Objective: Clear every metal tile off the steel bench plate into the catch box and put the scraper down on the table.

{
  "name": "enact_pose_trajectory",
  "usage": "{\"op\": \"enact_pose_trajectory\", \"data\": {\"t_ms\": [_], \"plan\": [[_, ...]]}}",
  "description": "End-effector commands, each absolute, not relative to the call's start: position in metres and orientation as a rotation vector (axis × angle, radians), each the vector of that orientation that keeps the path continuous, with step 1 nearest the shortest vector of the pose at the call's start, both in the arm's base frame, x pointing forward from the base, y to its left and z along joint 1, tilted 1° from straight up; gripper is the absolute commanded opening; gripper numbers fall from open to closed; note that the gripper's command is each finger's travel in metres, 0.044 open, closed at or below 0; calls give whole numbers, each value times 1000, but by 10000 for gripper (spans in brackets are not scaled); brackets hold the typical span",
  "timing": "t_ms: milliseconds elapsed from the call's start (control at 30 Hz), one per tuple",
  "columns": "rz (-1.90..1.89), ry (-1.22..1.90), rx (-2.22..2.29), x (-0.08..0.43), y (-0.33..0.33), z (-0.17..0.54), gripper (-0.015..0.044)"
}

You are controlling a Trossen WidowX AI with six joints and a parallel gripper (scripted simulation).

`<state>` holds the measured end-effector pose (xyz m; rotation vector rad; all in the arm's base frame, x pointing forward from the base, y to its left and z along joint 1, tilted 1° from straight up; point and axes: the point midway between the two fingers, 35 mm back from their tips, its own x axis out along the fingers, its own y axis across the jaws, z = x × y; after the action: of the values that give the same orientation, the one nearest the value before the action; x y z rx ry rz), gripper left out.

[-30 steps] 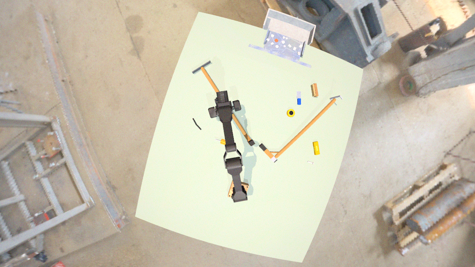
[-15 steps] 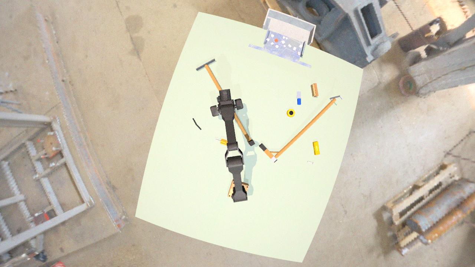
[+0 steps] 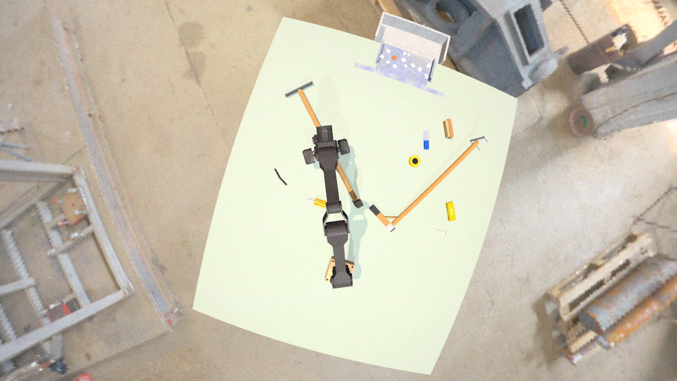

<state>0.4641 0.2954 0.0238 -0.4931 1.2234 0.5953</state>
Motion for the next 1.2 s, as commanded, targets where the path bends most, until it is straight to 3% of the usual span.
{"op": "enact_pose_trajectory", "data": {"t_ms": [0, 700, 1167], "plan": [[593, 1228, -493, 468, 291, 21, 0], [592, 1223, -494, 485, 278, 21, 0], [594, 1179, -486, 476, 281, 73, 0]]}}
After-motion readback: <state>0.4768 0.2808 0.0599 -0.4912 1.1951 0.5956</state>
